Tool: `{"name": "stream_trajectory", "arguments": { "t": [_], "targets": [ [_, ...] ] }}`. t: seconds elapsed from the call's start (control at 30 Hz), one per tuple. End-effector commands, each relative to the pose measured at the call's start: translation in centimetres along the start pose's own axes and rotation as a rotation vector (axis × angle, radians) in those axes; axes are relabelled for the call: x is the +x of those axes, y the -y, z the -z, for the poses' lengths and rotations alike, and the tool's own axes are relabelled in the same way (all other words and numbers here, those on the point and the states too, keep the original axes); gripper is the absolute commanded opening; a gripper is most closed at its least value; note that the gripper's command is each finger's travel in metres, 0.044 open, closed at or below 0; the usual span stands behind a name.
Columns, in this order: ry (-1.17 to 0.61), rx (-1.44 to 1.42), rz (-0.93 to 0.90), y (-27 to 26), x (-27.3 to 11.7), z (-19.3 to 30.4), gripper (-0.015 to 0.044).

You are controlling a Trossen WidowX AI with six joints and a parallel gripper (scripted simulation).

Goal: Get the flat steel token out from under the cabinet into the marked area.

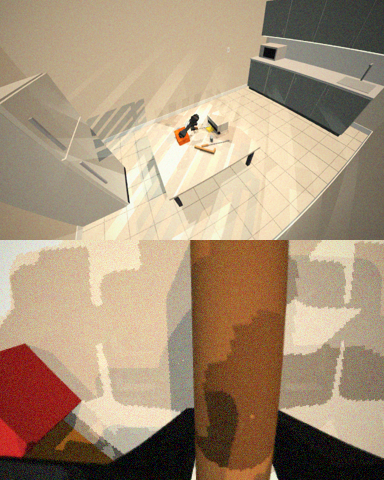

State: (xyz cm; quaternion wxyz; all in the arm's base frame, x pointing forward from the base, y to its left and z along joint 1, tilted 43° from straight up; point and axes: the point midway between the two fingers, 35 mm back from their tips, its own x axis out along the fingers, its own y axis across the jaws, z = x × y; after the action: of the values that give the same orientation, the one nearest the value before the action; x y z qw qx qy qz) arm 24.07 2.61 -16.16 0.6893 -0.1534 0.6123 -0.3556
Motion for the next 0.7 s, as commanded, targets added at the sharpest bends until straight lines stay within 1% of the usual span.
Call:
{"name": "stream_trajectory", "arguments": {
  "t": [0.0, 0.23, 0.47, 0.5, 0.67],
  "targets": [
    [0.0, 0.001, 0.0, -0.05, -0.05, 0.05, 0.0],
    [-0.002, 0.003, 0.002, -0.27, -0.3, 0.43, 0.0],
    [-0.001, 0.003, 0.004, -0.1, -0.12, 0.27, 0.0184],
    [-0.001, 0.003, 0.004, -0.1, -0.12, 0.27, 0.02],
    [-0.001, 0.003, 0.003, -0.11, -0.13, 0.26, 0.02]
  ]
}}
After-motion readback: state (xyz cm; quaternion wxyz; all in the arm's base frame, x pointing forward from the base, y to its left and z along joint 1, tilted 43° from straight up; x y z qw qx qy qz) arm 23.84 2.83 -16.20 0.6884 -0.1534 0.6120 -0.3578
